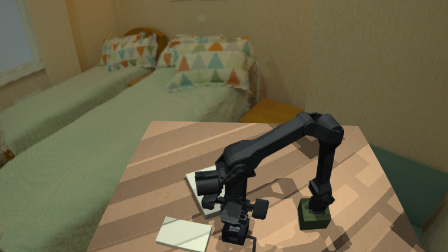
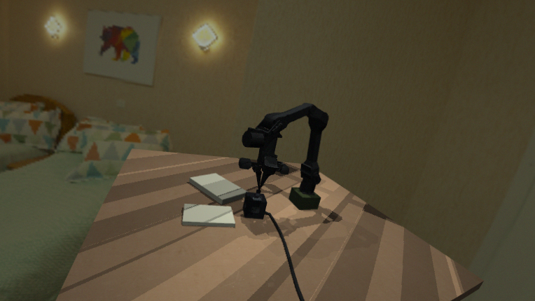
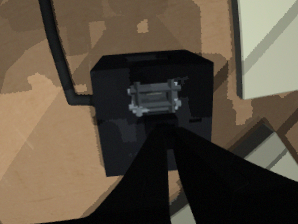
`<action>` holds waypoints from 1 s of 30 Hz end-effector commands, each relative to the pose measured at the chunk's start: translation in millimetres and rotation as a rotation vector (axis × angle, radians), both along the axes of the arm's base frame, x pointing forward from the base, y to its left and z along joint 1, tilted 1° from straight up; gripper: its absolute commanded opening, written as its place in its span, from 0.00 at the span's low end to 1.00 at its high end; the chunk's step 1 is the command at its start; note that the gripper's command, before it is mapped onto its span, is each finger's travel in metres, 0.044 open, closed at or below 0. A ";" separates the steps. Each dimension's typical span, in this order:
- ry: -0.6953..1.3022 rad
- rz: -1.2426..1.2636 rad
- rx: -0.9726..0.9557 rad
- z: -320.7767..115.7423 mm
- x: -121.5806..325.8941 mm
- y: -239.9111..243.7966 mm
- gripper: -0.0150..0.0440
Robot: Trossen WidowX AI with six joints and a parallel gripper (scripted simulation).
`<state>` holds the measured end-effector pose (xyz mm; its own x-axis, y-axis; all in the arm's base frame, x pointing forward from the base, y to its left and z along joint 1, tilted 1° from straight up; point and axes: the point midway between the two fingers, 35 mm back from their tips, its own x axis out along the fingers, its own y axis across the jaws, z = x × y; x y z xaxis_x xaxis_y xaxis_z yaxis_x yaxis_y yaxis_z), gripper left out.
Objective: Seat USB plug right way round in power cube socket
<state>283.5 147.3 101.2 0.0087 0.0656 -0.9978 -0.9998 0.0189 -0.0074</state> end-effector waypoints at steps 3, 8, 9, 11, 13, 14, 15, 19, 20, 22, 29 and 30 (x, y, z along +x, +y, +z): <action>-0.001 0.001 0.009 -0.7 0.1 0.8 0.25; -0.001 0.000 0.013 -1.2 0.1 1.1 0.25; -0.001 0.000 0.014 -1.4 0.1 1.2 0.25; -0.001 0.000 0.015 -1.6 0.2 1.3 0.25; -0.001 -0.001 0.017 -1.8 0.2 1.4 0.25; -0.001 -0.001 0.018 -1.9 0.2 1.5 0.25; -0.001 -0.001 0.019 -2.1 0.2 1.5 0.25; -0.001 -0.001 0.022 -2.5 0.3 1.8 0.25; -0.001 -0.002 0.023 -2.7 0.3 1.8 0.25; -0.001 -0.002 0.025 -2.9 0.4 1.9 0.25; -0.002 -0.003 0.030 -3.7 0.5 2.3 0.25; -0.002 -0.003 0.031 -3.8 0.5 2.4 0.25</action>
<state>284.0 149.0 97.7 0.0101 0.0902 -0.9959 -0.9997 0.0241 -0.0080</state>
